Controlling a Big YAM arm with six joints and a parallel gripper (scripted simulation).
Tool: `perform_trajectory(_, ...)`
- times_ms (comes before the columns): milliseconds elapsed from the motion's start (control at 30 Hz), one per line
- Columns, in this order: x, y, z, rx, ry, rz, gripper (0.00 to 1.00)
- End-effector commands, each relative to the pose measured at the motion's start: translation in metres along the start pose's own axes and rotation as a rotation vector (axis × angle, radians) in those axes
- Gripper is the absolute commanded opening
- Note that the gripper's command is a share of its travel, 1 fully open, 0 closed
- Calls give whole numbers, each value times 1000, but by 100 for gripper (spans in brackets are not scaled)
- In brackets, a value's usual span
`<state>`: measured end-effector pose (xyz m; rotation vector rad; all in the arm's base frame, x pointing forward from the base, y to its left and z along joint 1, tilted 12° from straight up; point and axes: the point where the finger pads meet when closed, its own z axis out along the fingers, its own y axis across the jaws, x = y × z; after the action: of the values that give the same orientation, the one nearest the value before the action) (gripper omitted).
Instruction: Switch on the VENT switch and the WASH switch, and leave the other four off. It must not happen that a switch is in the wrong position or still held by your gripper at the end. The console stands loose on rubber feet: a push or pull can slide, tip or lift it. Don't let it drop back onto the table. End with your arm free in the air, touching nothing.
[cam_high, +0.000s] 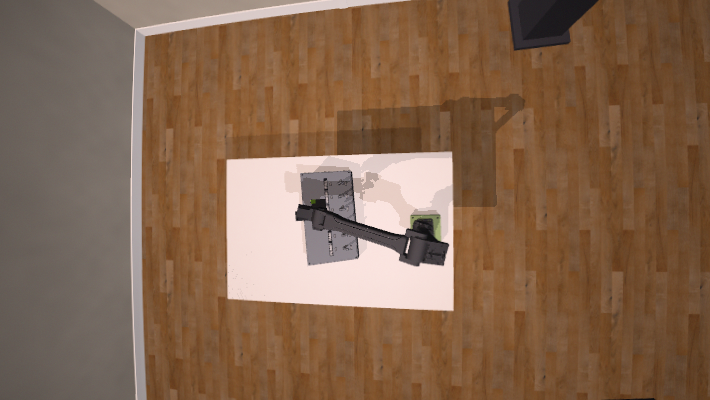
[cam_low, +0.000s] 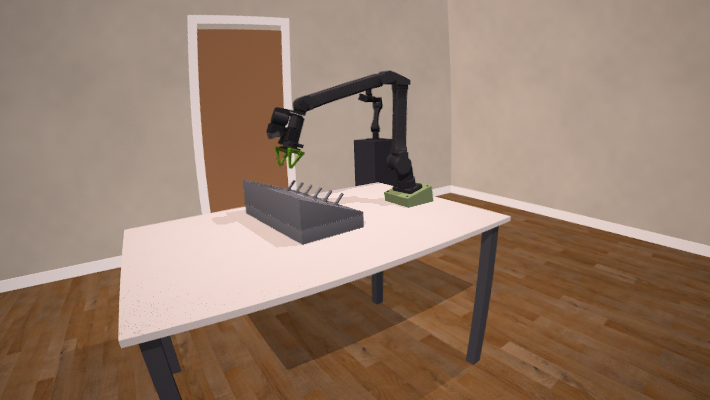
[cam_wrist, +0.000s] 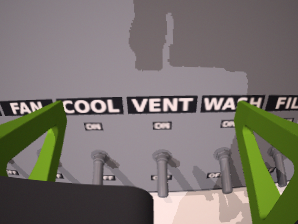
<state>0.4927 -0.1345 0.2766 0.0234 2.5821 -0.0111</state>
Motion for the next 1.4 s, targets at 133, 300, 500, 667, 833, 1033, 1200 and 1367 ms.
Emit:
perform_trajectory(133, -33, -18, -21, 16, -58, -34, 100)
perform_trajectory(300, -34, -20, -21, 16, -59, -36, 100)
perform_trajectory(500, -36, -13, -20, 9, -59, -48, 100)
perform_trajectory(667, -36, -13, -20, 9, -59, -47, 100)
perform_trajectory(833, -36, -13, -20, 9, -59, -47, 100)
perform_trajectory(1033, -36, -13, -20, 9, -59, -47, 100)
perform_trajectory(1200, -36, -12, -20, 9, -59, -47, 100)
perform_trajectory(1367, -36, -13, -20, 9, -59, -47, 100)
